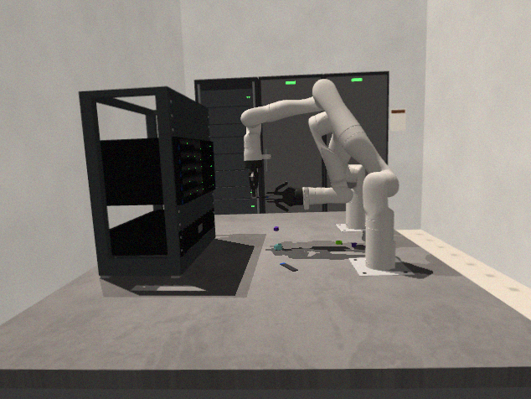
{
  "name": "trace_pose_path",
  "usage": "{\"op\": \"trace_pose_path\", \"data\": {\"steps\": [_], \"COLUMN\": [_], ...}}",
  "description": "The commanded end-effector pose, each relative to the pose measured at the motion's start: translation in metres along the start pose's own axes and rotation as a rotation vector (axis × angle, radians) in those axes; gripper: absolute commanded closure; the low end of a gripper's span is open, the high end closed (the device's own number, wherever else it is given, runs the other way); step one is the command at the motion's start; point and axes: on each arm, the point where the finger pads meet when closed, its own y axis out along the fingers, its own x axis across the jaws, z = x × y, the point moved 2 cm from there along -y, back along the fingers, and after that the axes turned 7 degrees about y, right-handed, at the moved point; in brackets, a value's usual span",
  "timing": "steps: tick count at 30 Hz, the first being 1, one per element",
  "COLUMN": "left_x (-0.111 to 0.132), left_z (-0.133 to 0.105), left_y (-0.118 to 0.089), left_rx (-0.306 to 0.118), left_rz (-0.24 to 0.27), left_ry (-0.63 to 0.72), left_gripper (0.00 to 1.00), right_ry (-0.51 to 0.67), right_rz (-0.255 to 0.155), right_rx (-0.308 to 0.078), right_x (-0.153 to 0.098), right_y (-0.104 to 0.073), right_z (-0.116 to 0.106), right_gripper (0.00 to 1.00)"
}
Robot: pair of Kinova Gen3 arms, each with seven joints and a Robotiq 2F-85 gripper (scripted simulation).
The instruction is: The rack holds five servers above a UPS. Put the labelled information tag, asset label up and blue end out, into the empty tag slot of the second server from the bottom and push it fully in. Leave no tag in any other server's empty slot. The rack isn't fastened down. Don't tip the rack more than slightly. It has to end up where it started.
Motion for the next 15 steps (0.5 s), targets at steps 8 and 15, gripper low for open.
{"op": "trace_pose_path", "data": {"steps": [8,15], "left_x": [0.0,0.0], "left_z": [0.0,0.0], "left_y": [-0.001,-0.001], "left_rx": [-0.002,-0.002], "left_rz": [0.001,0.001], "left_ry": [0.0,0.0], "left_gripper": [0.809,0.809], "right_ry": [0.001,0.002], "right_rz": [-0.001,-0.001], "right_rx": [0.0,0.0], "right_x": [0.001,0.001], "right_y": [0.015,0.015], "right_z": [0.0,0.0], "right_gripper": [0.739,0.739]}}
